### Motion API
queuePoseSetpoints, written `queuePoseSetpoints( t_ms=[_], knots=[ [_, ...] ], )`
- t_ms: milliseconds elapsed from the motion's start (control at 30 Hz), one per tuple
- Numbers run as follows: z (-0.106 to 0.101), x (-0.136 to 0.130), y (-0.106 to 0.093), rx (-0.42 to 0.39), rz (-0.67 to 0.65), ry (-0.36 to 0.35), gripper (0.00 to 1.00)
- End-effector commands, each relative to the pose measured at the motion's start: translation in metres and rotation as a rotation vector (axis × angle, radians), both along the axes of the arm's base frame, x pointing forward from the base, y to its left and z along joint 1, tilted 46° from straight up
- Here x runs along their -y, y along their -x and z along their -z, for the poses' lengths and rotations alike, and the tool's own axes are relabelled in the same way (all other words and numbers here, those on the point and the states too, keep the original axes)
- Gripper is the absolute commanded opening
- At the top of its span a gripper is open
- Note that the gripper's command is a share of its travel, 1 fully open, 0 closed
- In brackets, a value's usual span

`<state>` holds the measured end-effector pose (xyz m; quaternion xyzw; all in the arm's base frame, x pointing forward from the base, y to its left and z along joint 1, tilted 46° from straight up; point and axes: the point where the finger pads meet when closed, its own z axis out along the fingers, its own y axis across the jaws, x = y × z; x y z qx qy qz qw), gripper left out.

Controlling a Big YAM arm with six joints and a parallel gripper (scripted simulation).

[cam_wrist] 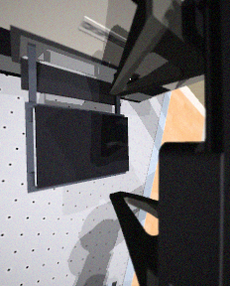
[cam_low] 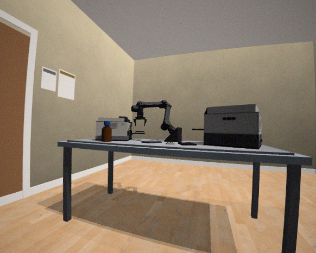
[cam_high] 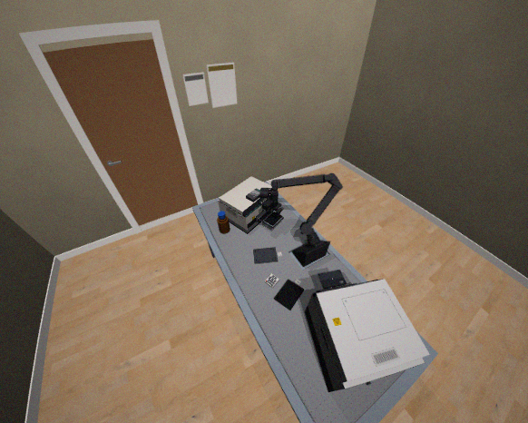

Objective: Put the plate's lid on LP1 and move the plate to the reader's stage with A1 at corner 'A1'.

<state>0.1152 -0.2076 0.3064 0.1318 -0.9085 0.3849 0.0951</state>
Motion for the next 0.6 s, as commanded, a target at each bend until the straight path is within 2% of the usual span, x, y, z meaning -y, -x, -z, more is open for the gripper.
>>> queuePoseSetpoints(
  t_ms=[0,167,567],
  knots=[
    [0.001,0.004,0.000,-0.017,-0.004,0.005,1.00],
    [0.006,0.002,0.002,-0.009,-0.010,-0.005,1.00],
    [-0.015,0.002,-0.005,0.031,-0.024,0.030,1.00]
  ],
)
